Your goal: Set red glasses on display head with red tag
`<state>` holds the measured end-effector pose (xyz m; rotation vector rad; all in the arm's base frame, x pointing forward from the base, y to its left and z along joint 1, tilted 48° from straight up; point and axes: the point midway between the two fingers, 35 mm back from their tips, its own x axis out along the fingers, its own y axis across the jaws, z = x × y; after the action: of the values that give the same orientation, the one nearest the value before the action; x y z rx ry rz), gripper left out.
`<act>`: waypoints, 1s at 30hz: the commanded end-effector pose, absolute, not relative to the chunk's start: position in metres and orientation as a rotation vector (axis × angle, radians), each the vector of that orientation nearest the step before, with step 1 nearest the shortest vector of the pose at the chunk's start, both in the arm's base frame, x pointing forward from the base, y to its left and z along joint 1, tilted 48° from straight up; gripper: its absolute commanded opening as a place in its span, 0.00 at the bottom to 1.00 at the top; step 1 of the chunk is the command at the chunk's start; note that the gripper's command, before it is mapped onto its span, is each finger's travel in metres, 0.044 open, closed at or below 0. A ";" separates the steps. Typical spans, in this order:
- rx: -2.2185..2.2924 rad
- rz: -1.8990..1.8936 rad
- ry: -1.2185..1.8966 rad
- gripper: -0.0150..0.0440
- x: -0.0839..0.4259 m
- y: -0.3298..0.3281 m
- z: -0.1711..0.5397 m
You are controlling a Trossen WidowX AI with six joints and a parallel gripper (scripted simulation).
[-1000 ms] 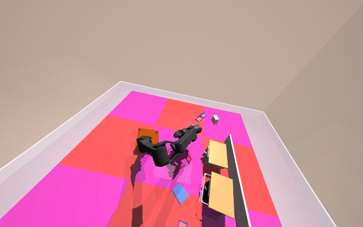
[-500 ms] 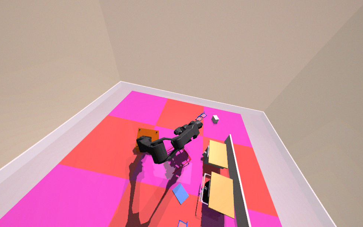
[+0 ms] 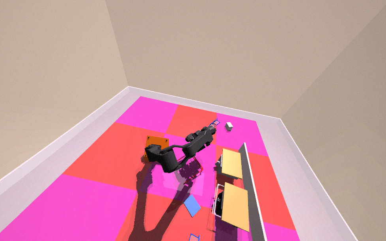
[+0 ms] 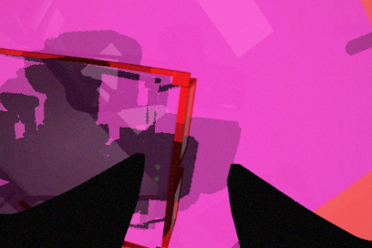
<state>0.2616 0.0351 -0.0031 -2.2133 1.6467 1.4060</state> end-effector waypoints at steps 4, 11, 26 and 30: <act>-2.211 1.424 1.648 0.49 0.255 0.037 0.002; -2.211 1.424 1.648 0.49 0.255 0.037 0.002; -2.211 1.424 1.645 0.49 0.257 0.022 -0.012; -2.211 1.424 1.645 0.49 0.257 0.017 -0.017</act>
<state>0.2585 0.0238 -0.0123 -2.2064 1.6378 1.4157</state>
